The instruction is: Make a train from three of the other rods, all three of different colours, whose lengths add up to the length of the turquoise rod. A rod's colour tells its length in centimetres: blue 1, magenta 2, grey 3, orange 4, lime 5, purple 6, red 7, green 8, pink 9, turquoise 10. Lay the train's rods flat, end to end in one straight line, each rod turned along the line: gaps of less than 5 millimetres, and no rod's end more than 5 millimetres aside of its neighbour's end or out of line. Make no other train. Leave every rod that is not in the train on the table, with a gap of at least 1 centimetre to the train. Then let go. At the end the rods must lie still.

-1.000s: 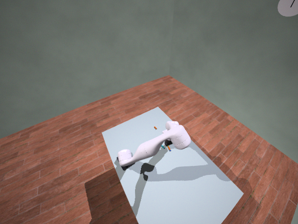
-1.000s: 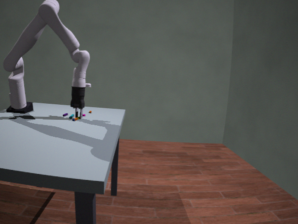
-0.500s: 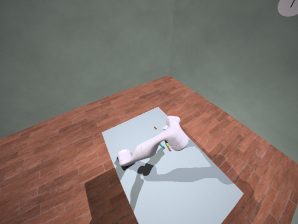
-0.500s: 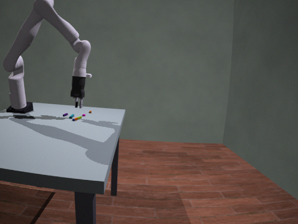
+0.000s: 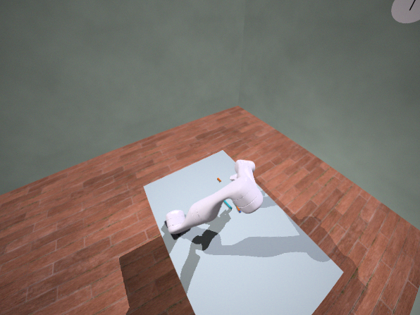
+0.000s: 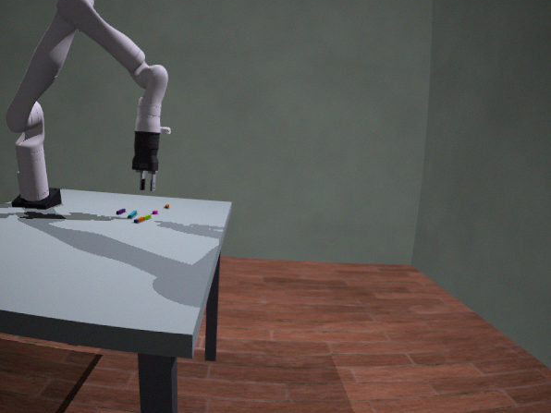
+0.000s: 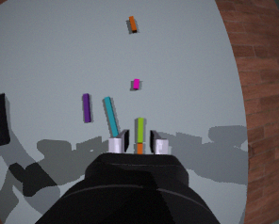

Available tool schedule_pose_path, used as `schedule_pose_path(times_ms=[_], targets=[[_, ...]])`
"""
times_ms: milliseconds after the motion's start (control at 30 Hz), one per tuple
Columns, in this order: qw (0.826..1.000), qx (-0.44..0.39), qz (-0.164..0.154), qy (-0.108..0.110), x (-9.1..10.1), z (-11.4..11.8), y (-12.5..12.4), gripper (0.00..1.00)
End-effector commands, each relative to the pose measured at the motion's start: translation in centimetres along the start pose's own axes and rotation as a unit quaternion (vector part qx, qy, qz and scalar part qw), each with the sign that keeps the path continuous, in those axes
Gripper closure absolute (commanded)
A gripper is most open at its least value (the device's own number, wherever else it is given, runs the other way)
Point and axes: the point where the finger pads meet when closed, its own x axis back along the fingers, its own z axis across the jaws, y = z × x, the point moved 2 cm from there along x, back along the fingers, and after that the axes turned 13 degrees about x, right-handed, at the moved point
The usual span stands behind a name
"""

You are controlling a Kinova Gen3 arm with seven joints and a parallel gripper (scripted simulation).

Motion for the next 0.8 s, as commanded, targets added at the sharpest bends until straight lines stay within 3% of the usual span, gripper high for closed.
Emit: schedule_pose_path(times_ms=[0,767], targets=[[1.000,0.000,0.000,0.001,0.12,0.06,0.02,0.00],[1.000,0.000,0.000,0.001,0.67,0.06,0.02,0.00]])
